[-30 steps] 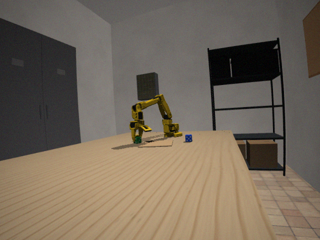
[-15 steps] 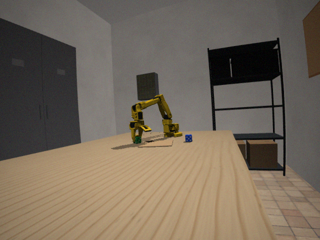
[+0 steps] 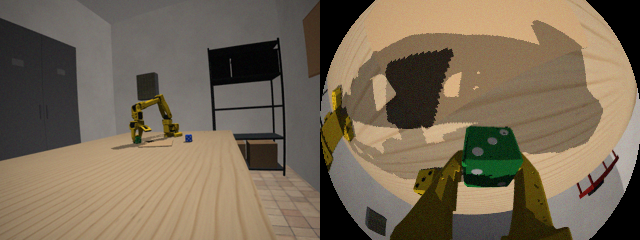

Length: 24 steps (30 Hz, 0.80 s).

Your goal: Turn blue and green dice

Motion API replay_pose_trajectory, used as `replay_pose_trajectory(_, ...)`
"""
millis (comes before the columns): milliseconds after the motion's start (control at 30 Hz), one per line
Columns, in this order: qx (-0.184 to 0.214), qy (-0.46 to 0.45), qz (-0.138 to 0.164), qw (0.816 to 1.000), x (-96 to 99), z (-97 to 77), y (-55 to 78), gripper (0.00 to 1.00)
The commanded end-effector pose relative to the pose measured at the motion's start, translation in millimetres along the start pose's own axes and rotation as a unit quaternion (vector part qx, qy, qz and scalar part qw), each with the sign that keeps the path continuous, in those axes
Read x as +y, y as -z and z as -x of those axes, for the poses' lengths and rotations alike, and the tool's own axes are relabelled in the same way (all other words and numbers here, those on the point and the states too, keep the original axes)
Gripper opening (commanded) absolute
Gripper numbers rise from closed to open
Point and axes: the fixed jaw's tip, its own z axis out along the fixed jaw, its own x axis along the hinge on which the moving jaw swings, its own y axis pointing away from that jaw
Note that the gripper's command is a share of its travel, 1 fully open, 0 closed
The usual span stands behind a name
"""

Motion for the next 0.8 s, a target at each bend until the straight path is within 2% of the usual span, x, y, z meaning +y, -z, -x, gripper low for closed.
replay_pose_trajectory(0,0.002,-0.001,-0.02,1.0,-6.2,-0.9,8.7,0.0)
replay_pose_trajectory(167,0.002,-0.001,-0.02,1.0,-6.9,-1.1,15.9,0.0)
replay_pose_trajectory(367,0.002,-0.001,-0.02,1.0,-7.0,-1.2,32.8,0.0)
replay_pose_trajectory(433,0.002,-0.001,-0.02,1.0,-7.0,-1.2,32.8,0.0)
replay_pose_trajectory(633,0.002,-0.001,-0.02,1.0,-5.2,-1.1,49.7,0.0)
replay_pose_trajectory(767,0.002,-0.001,-0.02,1.0,-4.0,-1.0,56.1,0.0)
